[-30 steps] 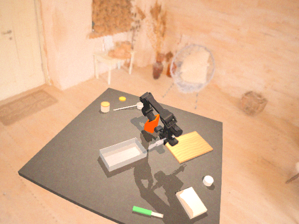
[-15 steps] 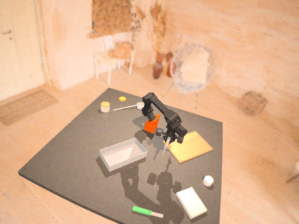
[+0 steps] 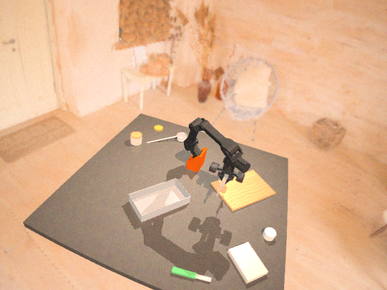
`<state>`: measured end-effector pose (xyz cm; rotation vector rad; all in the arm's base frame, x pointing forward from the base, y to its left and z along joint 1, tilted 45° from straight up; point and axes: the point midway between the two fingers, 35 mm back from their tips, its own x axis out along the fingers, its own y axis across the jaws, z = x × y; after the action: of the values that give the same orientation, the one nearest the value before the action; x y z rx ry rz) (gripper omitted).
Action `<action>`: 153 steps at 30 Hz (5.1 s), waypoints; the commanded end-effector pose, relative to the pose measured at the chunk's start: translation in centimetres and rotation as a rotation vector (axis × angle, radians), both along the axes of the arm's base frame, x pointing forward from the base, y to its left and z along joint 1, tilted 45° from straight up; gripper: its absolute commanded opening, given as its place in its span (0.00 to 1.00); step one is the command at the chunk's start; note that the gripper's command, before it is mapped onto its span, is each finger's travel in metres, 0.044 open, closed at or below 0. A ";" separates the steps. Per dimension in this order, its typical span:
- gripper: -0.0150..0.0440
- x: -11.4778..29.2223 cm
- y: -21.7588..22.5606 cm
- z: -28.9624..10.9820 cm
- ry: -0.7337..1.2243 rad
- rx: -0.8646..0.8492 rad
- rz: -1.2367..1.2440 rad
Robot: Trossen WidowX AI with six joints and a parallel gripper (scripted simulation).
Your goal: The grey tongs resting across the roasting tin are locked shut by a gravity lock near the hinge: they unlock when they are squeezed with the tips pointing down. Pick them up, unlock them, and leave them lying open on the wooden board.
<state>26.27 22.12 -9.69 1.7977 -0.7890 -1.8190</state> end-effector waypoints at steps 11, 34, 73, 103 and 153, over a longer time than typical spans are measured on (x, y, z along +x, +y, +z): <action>0.00 -8.9 4.6 -2.6 -0.169 0.013 -0.193; 0.00 -21.3 6.6 -5.4 -0.433 -0.031 -0.485; 0.00 -19.2 6.3 -4.0 0.309 0.331 -1.142; 0.00 -18.5 6.2 -2.8 0.432 0.446 -1.223; 0.00 -21.1 6.2 -6.0 -0.250 0.012 -0.677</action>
<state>5.22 27.91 -15.81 1.8631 -1.6730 -2.0697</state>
